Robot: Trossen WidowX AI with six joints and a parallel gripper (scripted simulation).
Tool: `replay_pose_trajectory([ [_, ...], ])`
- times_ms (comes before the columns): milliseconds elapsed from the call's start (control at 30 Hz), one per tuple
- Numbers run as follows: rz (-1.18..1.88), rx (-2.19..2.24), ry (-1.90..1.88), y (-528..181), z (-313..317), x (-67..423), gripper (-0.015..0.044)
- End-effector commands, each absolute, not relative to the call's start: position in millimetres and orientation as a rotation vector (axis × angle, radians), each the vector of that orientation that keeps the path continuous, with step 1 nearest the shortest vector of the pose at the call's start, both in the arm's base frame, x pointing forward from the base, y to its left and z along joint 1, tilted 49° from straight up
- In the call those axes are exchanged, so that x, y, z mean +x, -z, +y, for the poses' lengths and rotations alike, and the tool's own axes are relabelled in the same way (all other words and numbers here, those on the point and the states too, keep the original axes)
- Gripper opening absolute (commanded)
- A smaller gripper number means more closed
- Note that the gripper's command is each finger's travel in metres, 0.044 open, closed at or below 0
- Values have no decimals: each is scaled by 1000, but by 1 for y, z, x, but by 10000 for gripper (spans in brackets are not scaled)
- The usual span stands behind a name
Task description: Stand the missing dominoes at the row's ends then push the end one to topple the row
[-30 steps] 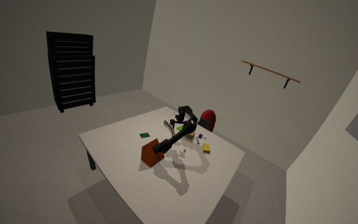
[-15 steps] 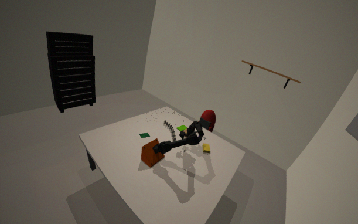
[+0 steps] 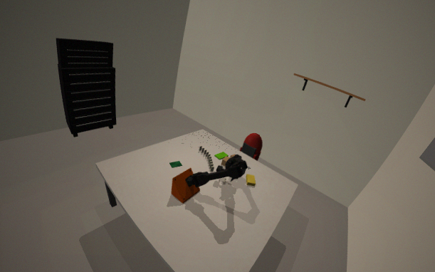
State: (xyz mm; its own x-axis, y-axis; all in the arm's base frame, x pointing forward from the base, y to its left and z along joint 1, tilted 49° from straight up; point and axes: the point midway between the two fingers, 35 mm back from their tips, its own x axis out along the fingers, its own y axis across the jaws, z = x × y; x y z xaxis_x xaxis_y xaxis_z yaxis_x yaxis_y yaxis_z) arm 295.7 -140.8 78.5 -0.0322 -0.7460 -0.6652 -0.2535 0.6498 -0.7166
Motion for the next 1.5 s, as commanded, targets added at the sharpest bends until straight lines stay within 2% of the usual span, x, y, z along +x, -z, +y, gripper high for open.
replay_pose_trajectory([
  [0,1607,-851,484,-75,-146,292,440],
  [300,1607,-851,484,-72,-149,292,440],
  [833,1607,-851,484,-72,-149,292,27],
  [1067,1607,-851,484,-74,-147,292,27],
  [1367,1608,-848,479,-144,-70,298,27],
  [1467,1609,-847,479,-149,-64,298,27],
])
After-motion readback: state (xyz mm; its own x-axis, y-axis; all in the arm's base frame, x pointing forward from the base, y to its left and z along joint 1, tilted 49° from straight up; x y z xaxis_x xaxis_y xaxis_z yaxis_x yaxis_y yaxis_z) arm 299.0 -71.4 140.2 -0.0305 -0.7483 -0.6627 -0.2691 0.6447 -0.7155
